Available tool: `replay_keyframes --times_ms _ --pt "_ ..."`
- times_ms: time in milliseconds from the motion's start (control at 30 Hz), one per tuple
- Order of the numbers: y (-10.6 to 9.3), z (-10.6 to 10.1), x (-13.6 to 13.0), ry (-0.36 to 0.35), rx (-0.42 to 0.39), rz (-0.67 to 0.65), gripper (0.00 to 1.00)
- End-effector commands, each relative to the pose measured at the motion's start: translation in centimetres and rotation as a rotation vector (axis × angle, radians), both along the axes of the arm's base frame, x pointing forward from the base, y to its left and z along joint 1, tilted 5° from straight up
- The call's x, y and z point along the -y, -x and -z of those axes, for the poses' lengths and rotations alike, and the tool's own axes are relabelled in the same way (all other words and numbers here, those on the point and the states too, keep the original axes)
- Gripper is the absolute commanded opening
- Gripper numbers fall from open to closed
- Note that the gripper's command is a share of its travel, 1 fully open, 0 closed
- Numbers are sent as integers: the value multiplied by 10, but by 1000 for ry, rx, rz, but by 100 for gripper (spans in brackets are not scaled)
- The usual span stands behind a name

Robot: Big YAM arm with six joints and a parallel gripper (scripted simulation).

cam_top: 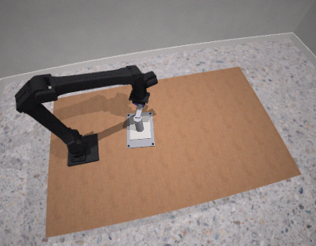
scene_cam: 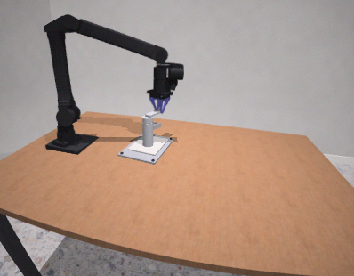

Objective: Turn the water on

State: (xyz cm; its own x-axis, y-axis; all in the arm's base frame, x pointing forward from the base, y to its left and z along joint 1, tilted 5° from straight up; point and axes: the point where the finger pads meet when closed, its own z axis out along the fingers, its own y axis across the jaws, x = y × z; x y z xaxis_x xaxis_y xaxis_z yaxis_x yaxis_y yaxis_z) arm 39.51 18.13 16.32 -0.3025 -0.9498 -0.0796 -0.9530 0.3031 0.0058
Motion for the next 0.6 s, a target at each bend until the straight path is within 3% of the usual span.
replay_keyframes --times_ms 0,567 --pt "-8 -50 11 -20 54 14 0" --pt "-9 -53 12 -19 60 18 0"
